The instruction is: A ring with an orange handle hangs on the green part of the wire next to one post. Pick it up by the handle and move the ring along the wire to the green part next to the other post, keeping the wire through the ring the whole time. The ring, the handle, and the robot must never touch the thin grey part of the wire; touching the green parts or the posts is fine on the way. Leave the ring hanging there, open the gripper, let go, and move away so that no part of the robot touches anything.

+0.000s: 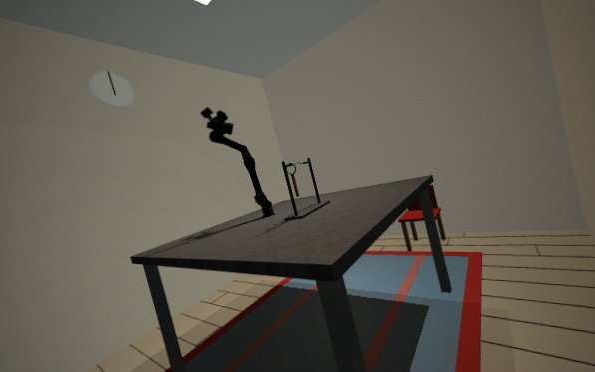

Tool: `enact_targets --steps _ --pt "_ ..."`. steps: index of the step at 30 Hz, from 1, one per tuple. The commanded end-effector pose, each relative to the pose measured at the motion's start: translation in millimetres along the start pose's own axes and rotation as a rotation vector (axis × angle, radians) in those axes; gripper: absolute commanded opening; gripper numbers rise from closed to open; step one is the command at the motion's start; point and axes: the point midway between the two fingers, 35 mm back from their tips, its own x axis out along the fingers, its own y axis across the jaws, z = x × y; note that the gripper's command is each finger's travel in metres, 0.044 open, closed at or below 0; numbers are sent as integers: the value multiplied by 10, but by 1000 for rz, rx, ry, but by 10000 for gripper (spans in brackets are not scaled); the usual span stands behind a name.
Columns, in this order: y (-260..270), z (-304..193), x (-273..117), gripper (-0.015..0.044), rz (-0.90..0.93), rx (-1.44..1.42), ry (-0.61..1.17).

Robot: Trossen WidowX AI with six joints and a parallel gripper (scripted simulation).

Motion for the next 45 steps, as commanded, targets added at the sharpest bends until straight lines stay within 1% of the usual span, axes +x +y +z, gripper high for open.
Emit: enact_targets --steps 1,4,9,13,18,23,28,36,45 --pt "10 -10 -8 374 6 -2 0" --pt "153 -144 -128 295 89 -29 -3" --pt "442 -436 -464 164 282 -72 0" --pt "641 -663 -808 160 446 -92 11" --pt "830 -924 -1325 160 661 -98 35" --pt "932 -1144 -1928 160 884 -83 71" --pt "927 -1293 -2610 160 1109 -39 129" --pt "666 -1363 -3764 160 1472 73 247" --pt "-24 -1186 -4974 160 1876 249 418"
